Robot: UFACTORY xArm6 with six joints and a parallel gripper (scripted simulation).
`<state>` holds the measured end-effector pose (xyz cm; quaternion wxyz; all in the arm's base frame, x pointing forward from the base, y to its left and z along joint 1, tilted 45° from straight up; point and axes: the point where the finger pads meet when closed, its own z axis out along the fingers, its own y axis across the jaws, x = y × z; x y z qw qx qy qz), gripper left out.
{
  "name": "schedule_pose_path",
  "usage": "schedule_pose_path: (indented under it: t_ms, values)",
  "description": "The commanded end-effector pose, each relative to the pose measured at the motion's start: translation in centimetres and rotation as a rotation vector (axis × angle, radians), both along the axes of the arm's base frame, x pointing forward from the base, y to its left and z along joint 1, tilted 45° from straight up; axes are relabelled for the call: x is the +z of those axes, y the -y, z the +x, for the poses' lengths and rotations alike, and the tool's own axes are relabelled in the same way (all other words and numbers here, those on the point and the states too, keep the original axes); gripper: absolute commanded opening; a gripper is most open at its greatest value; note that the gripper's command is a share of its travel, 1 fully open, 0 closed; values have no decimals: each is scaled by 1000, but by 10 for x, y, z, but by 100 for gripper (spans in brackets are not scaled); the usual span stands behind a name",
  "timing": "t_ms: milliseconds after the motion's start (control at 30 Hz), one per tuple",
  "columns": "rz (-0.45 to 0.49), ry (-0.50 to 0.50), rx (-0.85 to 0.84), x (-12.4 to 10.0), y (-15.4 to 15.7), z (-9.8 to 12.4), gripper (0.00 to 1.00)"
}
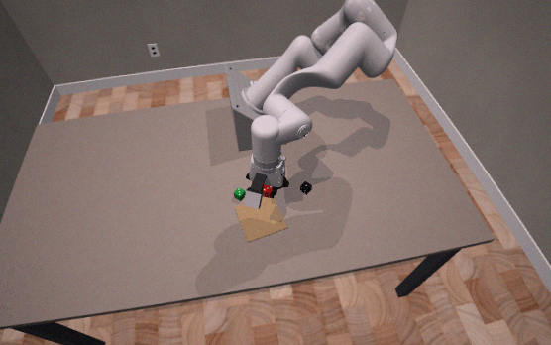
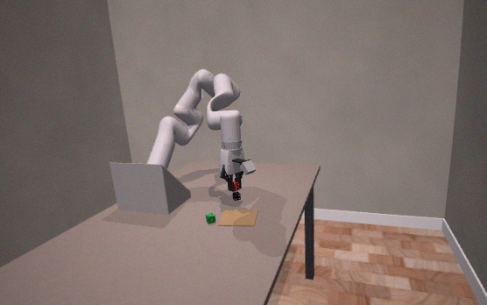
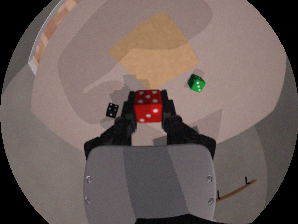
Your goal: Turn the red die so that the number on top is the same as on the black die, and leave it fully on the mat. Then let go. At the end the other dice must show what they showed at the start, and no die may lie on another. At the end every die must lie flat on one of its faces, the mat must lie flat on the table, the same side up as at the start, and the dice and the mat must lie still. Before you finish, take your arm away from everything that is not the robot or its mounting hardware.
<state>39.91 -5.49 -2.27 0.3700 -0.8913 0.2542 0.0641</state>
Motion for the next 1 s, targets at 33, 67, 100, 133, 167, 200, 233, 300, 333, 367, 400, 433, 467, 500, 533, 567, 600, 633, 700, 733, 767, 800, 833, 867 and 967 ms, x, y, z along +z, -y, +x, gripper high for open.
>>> schedule_pose_path:
  t_ms: [33,67,100,133,167,200,233,300,333,367,400,433,467,500,533,567,600,633,700,733,767,800,833,867,967]
  values:
    - [-4,132,127,-11,13,12,27]
    - [-8,161,157,-14,16,14,27]
    - [-8,163,159,-14,17,14,27]
    - [-11,187,184,-17,19,16,27]
    - [-13,205,203,-19,21,17,27]
    - [-14,217,215,-20,22,18,27]
    - [-15,223,222,-21,23,19,27]
    - [-15,223,222,-21,23,19,27]
    - [-15,226,224,-21,23,19,27]
    - [-15,226,225,-21,23,19,27]
    - [-15,226,225,-21,23,19,27]
    - [-15,226,225,-21,23,19,27]
    - [-15,226,225,-21,23,19,27]
    - [-15,226,225,-21,23,19,27]
    - [-15,226,225,-21,23,19,27]
    - [-15,226,225,-21,23,19,27]
    - [-15,226,225,-21,23,19,27]
    - [-15,226,225,-21,23,19,27]
    - [-15,226,225,-21,23,19,27]
    - [-15,226,225,-21,23,19,27]
    - [-15,226,225,-21,23,19,27]
    - [-15,226,225,-22,22,19,27]
    - [-15,226,225,-22,22,19,27]
    - [-15,226,225,-22,22,19,27]
    - [-15,226,225,-25,19,19,27]
